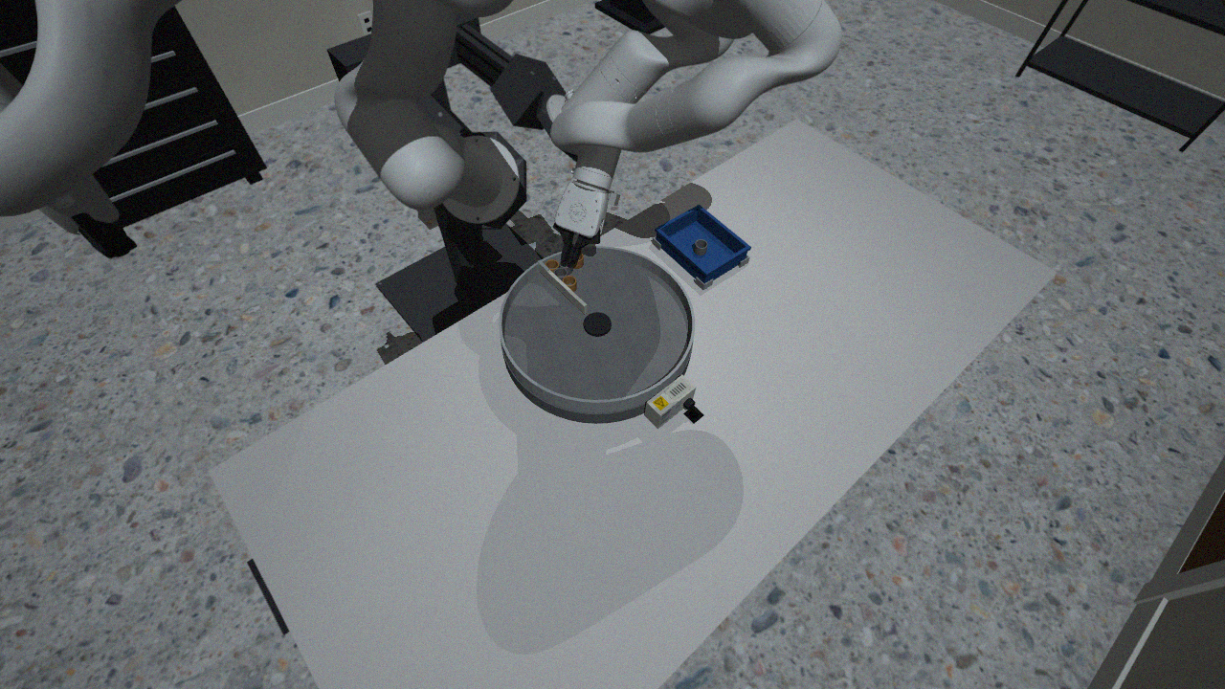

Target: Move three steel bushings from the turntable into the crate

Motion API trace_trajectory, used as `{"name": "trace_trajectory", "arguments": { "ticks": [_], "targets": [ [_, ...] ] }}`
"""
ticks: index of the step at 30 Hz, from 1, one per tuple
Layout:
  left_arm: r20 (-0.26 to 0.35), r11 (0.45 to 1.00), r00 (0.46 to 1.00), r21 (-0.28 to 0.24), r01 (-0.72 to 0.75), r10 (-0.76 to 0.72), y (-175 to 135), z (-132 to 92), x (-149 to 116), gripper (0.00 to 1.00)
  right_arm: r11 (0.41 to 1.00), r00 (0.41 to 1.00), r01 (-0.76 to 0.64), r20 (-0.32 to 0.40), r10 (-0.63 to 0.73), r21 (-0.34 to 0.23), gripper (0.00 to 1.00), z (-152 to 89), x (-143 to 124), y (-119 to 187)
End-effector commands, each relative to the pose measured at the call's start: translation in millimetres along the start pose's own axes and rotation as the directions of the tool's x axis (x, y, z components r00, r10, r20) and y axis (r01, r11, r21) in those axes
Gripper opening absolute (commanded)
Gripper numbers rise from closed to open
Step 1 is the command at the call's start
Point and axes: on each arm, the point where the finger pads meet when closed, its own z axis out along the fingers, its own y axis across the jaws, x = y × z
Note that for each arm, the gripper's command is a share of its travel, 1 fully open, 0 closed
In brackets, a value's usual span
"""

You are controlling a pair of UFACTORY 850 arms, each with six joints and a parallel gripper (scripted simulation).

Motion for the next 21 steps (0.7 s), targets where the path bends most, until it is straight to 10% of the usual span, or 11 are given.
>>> {"name": "trace_trajectory", "arguments": {
  "ticks": [1,21],
  "targets": [
    [0.001,1.000,1.000,-0.001,0.000,0.000,0.2,2.6,1.8,0.11,1.000,1.000,0.000,-0.002,0.000,0.000,1.00,-0.8,0.4,0.0],
    [0.001,1.000,1.000,-0.001,0.000,0.000,0.1,8.6,6.9,0.11,1.000,1.000,0.000,-0.002,0.000,0.000,1.00,-0.8,0.4,0.0]
  ]
}}
